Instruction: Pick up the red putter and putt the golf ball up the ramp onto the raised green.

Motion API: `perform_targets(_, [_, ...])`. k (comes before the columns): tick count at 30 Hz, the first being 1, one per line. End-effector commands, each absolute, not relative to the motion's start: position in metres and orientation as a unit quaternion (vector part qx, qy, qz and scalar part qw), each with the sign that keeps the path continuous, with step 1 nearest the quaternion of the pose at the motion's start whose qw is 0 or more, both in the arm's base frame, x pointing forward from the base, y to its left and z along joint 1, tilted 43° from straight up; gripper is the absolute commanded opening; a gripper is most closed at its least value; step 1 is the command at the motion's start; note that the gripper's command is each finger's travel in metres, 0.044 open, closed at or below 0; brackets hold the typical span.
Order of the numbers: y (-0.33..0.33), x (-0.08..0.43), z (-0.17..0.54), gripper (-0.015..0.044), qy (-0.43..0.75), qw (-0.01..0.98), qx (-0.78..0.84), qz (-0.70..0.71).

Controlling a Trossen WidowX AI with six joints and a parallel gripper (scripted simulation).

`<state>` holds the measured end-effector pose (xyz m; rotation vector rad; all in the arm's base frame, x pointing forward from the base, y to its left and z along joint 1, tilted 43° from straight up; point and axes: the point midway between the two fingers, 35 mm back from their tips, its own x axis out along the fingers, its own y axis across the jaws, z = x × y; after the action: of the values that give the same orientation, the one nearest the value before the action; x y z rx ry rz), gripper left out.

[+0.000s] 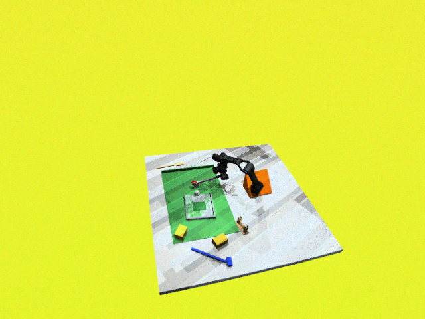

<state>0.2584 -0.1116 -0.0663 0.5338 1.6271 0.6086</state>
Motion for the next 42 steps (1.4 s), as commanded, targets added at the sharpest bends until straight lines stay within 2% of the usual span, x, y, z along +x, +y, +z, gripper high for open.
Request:
perform_targets(1, [-0.118, 0.258, -0.059, 0.0, 0.704, 0.617, 0.239, 0.259])
perform_targets(11, [-0.149, 0.263, -0.023, 0.0, 0.704, 0.616, 0.239, 0.258])
perform_targets(42, [-0.145, 0.262, -0.027, 0.0, 0.705, 0.614, 0.243, 0.258])
